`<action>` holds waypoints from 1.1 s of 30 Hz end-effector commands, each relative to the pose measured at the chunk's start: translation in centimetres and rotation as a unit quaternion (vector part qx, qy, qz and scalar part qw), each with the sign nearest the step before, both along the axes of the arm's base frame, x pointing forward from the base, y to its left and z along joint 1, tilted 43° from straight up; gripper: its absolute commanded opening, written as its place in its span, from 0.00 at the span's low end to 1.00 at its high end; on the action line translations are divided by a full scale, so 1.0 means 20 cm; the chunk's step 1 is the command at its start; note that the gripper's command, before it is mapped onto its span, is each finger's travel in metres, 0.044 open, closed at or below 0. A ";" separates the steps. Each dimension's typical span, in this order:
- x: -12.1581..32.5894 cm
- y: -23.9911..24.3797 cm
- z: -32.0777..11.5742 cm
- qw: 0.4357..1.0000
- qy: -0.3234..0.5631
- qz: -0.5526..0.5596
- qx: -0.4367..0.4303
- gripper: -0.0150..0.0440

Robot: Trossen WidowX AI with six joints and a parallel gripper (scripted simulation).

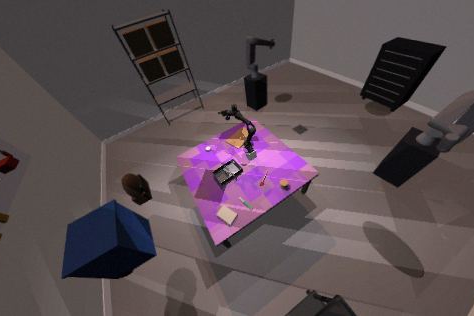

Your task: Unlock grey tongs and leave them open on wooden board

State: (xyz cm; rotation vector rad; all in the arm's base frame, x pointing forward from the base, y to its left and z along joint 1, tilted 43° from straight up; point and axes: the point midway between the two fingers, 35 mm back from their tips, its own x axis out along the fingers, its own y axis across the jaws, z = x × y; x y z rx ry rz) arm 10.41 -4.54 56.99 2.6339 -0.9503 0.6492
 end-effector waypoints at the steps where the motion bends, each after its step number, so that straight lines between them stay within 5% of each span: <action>1: 0.00 0.00 0.00 1.000 -0.001 0.001 0.002 0.98; 6: -0.01 -0.14 -0.01 0.997 -0.033 0.029 0.066 1.00; 15: 0.15 -0.67 -0.20 0.929 -0.120 0.104 0.335 1.00; 24: 0.55 -0.99 -0.60 0.803 -0.134 0.103 0.571 1.00; 33: 1.01 -1.01 -1.15 0.673 -0.088 0.023 0.734 1.00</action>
